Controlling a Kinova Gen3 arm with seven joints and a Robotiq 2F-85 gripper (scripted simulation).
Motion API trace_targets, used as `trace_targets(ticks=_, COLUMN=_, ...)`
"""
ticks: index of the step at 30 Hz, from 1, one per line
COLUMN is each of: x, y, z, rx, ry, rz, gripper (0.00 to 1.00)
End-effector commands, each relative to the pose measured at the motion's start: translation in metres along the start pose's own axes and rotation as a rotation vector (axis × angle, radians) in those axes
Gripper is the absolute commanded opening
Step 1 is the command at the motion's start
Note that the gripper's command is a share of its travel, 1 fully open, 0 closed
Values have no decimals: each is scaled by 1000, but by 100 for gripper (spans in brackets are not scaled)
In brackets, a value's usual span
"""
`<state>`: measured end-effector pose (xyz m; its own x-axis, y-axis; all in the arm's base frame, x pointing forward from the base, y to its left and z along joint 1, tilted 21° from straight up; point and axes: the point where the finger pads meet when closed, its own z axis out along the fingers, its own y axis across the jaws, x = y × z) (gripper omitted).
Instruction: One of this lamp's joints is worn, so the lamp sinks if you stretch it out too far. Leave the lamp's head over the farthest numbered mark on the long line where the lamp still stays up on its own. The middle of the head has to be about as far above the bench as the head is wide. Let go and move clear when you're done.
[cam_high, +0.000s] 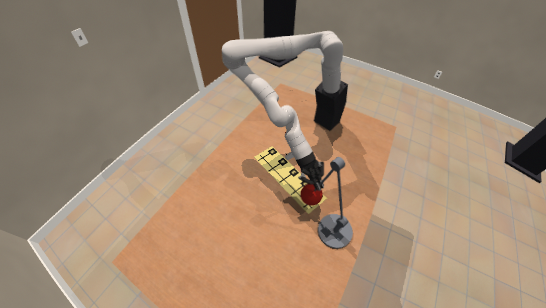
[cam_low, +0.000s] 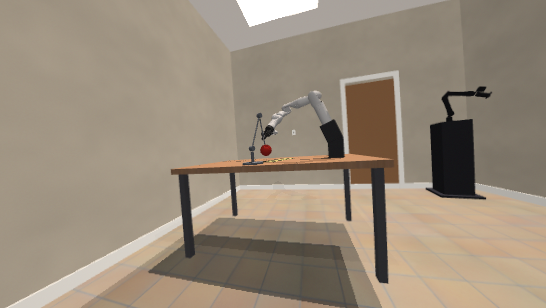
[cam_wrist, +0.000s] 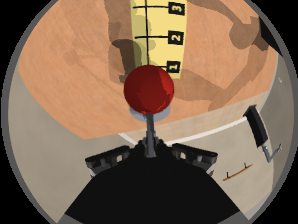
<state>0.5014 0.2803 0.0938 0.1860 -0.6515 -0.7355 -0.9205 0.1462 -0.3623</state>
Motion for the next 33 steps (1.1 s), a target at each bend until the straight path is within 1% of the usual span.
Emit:
trace_targets(ticks=1, x=6, y=1, z=0, rx=0, ry=10, rz=5, gripper=100)
trace_targets(ticks=14, x=-1, y=0, z=0, rx=0, ry=-1, rz=-1, gripper=100)
trace_targets(ticks=33, x=-1, y=0, z=0, rx=1, ry=-1, rz=-1, gripper=100)
